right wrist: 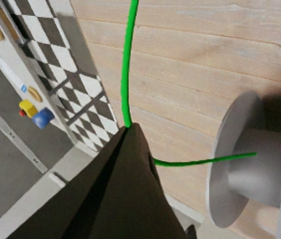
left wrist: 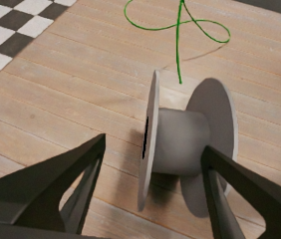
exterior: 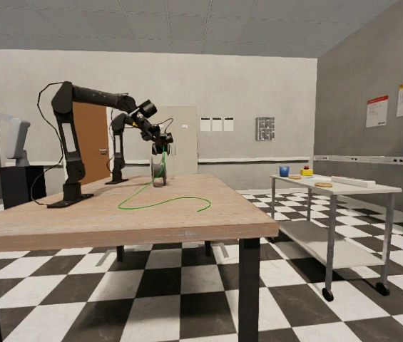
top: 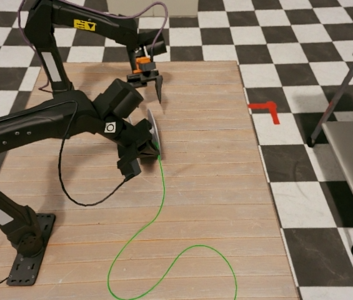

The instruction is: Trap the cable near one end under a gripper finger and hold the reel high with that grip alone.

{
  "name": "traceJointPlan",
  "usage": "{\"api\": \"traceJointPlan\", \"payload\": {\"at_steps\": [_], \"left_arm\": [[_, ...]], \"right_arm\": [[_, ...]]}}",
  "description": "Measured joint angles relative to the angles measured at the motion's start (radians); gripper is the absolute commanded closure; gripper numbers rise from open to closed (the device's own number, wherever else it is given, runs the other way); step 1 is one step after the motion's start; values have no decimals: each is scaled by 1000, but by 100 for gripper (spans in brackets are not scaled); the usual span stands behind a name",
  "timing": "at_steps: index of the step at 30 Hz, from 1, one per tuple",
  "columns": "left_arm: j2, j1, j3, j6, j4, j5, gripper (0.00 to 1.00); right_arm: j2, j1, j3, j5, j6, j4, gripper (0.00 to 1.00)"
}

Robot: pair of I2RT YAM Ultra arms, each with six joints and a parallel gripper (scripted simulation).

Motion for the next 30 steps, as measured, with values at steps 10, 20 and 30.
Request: {"api": "traceJointPlan", "payload": {"at_steps": [10,20,30], "left_arm": [[-1,0,-2,0,0,0,25],[2,0,-2,0,0,0,25],[2,0,-2,0,0,0,25]], "right_arm": [[11,37,19,32,38,-11,100],[24,66,31,50,68,-21,100],[24,63,46,51,68,-34,100]]}}
